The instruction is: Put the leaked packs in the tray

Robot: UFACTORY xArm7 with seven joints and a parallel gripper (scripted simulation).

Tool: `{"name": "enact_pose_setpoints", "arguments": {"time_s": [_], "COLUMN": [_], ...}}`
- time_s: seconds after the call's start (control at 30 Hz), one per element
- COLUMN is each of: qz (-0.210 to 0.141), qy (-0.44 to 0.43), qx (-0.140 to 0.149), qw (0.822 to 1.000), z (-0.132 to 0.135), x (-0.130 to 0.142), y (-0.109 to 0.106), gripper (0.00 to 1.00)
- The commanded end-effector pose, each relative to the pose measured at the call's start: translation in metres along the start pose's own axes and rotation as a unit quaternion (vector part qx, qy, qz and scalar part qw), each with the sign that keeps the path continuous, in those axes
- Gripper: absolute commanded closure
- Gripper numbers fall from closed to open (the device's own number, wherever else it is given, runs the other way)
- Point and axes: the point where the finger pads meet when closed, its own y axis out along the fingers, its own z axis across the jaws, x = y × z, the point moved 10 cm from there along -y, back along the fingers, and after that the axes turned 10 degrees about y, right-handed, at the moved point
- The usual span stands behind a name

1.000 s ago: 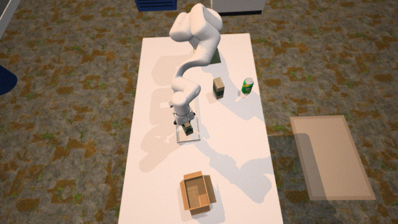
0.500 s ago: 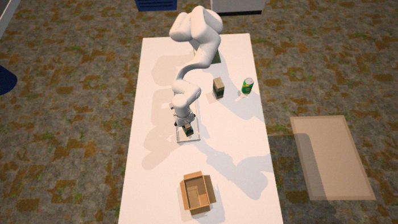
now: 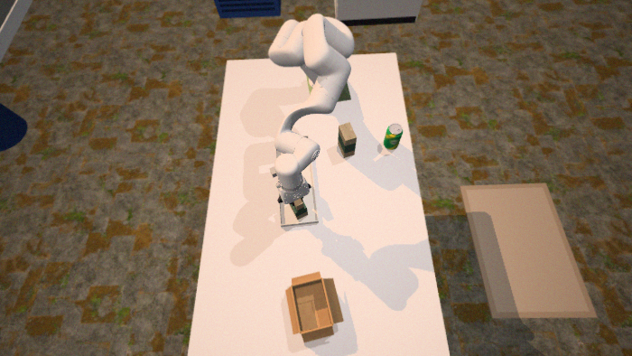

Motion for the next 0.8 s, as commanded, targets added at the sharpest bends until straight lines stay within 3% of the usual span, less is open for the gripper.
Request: {"name": "enact_pose_setpoints", "arguments": {"time_s": [0.0,0.47,0.5,0.77], "qz": [-0.002,-0.002,-0.002,-0.002], "qy": [0.0,0.0,0.0,0.0], "qx": [-0.001,-0.001,-0.001,-0.001], "qw": [1.0,1.0,1.0,1.0], "z": [-0.0004,-0.0004,-0.0004,-0.0004], "x": [0.001,0.001,0.001,0.001], "y": [0.0,0.0003,0.0003,0.0003], "gripper": [0.76,0.76,0.16,0.16]}}
